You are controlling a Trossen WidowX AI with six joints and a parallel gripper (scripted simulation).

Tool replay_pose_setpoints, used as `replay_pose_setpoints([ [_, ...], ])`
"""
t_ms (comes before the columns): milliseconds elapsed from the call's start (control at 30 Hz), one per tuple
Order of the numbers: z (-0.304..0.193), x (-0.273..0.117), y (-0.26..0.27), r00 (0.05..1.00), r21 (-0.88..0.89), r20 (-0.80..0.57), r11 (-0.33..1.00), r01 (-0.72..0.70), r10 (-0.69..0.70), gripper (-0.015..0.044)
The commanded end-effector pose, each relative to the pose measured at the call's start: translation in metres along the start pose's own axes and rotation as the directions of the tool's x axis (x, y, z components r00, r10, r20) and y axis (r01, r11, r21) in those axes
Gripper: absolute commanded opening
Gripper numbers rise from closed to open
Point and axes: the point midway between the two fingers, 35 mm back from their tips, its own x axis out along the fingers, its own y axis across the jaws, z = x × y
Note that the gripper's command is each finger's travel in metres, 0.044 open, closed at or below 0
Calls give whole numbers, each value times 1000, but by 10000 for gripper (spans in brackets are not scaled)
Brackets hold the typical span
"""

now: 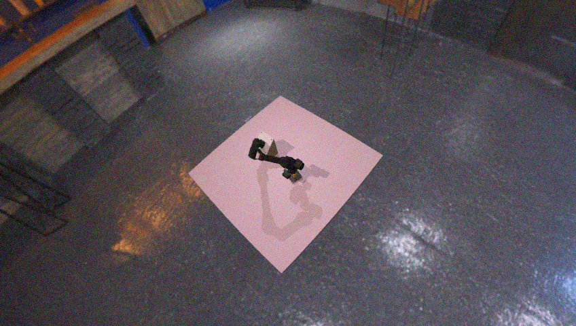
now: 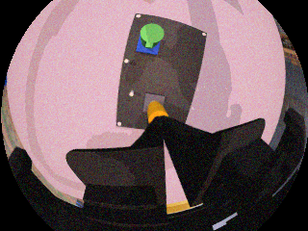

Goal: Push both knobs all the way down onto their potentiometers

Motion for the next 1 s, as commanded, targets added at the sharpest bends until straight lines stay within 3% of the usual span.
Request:
replay_pose_setpoints([
  [0,-1,16,4,1000,24,15,1000,-4,3,0],
  [967,-1,20,4,1000,24,15,1000,-4,3,0],
])
